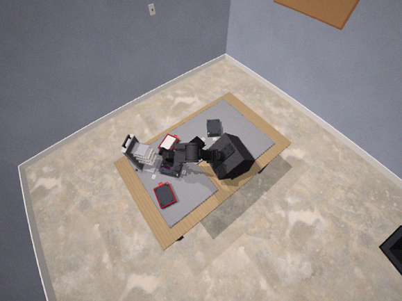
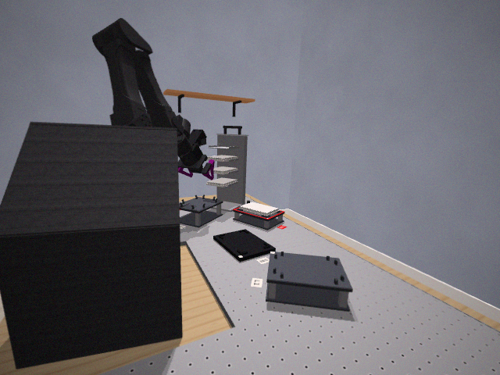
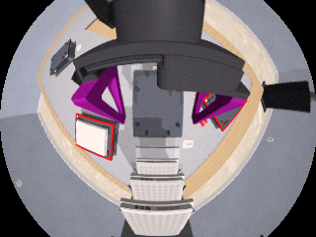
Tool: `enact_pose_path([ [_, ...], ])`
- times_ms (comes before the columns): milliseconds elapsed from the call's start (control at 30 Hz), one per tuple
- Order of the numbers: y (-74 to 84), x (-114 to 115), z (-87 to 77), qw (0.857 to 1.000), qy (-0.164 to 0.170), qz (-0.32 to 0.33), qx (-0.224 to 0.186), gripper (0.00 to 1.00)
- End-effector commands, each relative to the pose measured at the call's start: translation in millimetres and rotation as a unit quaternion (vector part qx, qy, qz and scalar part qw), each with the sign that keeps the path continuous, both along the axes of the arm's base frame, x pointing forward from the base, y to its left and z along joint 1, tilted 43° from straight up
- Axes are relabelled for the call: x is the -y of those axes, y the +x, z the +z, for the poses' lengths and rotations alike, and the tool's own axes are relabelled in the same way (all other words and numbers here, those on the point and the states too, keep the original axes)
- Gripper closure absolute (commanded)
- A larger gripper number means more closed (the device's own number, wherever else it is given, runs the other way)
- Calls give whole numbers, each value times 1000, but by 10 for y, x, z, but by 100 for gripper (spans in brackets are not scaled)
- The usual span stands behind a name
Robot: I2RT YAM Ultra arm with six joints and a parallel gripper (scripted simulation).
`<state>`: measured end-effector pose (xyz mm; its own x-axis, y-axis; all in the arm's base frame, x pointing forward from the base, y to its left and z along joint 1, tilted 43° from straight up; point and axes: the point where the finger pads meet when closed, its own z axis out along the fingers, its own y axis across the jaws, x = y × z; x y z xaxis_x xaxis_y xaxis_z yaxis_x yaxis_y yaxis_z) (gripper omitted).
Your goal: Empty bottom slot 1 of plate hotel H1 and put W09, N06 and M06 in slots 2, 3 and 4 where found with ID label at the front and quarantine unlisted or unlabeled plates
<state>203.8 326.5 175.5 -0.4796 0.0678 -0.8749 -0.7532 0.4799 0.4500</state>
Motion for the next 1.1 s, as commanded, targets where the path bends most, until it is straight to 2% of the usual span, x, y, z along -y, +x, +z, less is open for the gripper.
enact_pose_path([
  [0, 51, 18, -46, 1000, 4, -14, 1, 0],
  [67, 11, -14, -95, 1000, 2, -9, -1, 0],
  [433, 5, -132, -225, 1000, 3, -9, 0, 0],
  [567, 50, -142, -225, 1000, 5, -15, 2, 0],
  [800, 51, -307, -168, 1000, 20, -9, 11, 0],
  [1067, 93, -326, -220, 1000, 20, -15, 12, 0],
])
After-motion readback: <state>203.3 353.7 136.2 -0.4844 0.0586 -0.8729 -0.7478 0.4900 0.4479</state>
